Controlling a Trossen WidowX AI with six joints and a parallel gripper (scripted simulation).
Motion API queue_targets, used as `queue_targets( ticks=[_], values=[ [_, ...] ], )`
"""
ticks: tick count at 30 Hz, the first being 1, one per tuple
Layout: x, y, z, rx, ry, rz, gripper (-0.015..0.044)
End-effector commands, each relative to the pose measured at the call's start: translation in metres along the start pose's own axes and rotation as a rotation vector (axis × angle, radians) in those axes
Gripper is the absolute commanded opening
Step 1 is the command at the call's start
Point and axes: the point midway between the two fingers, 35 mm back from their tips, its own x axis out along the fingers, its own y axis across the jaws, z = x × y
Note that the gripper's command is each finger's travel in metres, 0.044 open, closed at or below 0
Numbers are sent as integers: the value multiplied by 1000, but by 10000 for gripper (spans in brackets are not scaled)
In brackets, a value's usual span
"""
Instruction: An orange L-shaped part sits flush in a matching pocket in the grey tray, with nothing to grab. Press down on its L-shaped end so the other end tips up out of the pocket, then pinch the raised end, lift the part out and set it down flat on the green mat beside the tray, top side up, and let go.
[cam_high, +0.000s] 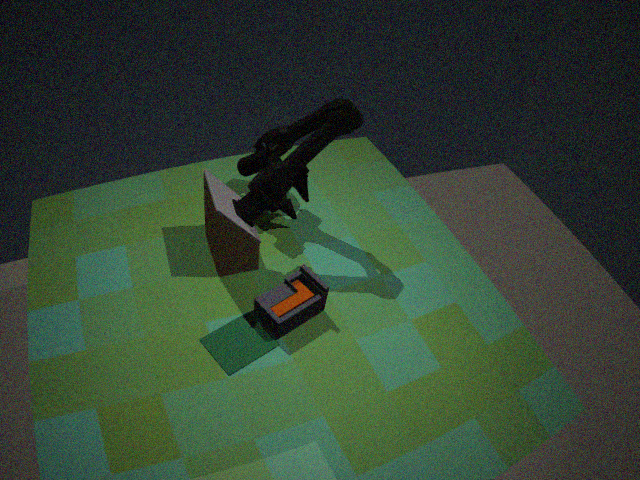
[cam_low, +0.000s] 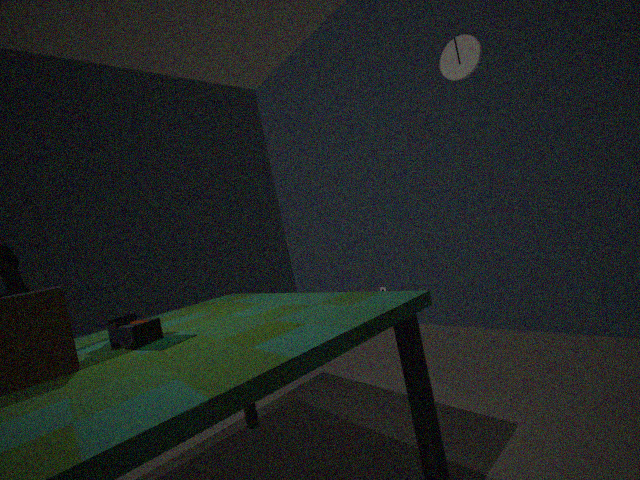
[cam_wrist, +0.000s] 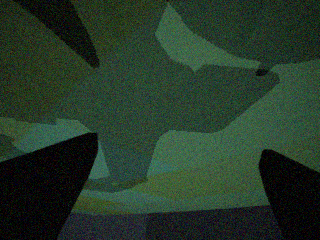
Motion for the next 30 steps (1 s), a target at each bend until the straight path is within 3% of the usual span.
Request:
queue_targets(
  ticks=[1, 9, 20, 30],
  values=[
    [0, 0, 0, 1, 1, 5, 374],
    [20, 27, -13, 47, 64, 247, 180],
    [43, 104, -47, 357, 244, 960, 180],
    [42, 137, -61, 568, 310, 1233, 180]
  ],
)
